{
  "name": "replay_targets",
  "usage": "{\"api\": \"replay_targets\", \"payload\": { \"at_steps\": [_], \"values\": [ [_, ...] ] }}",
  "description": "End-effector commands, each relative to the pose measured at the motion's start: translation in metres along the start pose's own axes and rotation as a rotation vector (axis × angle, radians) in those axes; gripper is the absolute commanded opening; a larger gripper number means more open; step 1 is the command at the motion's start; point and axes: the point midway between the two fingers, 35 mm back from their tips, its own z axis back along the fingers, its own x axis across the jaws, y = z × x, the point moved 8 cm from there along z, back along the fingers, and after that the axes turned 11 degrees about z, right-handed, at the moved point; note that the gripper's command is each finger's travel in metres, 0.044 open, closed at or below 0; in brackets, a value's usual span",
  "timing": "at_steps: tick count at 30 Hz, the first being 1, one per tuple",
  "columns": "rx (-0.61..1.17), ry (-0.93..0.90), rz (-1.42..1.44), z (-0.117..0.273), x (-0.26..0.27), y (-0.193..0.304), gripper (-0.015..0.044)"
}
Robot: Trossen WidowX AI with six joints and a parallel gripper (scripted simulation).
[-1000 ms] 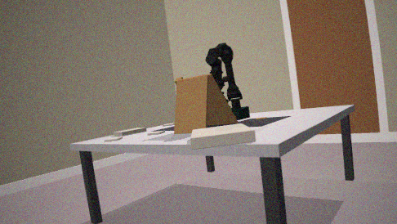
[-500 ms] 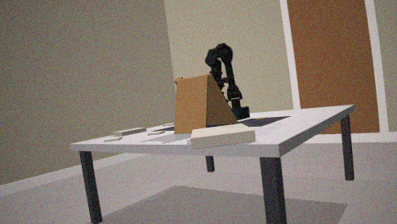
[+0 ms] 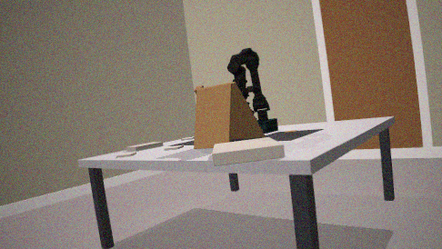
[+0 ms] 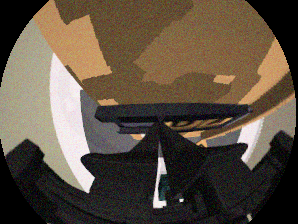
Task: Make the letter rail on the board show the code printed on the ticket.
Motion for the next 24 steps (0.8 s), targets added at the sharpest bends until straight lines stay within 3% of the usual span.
{"api": "replay_targets", "payload": {
  "at_steps": [1,24],
  "values": [
    [0.001,-0.003,0.003,0.0005,-0.001,0.0007,0.0],
    [0.001,-0.002,0.004,0.0001,-0.0085,0.0022,0.0]
  ]
}}
